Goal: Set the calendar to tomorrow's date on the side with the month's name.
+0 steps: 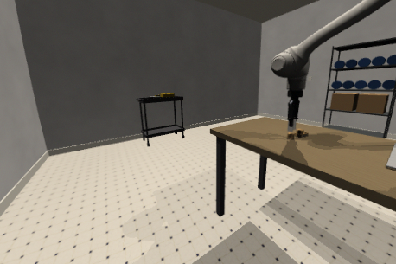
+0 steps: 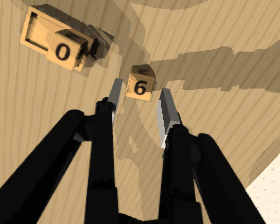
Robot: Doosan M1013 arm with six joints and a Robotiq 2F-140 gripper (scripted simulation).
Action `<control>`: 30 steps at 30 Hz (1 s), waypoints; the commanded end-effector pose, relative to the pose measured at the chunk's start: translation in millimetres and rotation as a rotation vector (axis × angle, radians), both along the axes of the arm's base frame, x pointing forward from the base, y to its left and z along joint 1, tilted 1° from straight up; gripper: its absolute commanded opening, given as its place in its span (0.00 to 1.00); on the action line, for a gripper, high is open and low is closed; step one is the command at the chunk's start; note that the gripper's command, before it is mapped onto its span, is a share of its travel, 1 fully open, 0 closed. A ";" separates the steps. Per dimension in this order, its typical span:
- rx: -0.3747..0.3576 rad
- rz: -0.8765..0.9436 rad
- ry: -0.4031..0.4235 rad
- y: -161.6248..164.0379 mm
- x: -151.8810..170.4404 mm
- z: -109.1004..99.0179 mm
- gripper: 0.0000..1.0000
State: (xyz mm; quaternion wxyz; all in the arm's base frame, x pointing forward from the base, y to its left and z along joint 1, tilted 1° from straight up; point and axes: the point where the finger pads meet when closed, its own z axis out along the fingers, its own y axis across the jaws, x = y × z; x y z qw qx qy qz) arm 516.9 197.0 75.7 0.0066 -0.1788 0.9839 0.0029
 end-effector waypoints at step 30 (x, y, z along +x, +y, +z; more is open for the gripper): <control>0.000 0.000 0.000 0.0 0.2 -10.8 0.28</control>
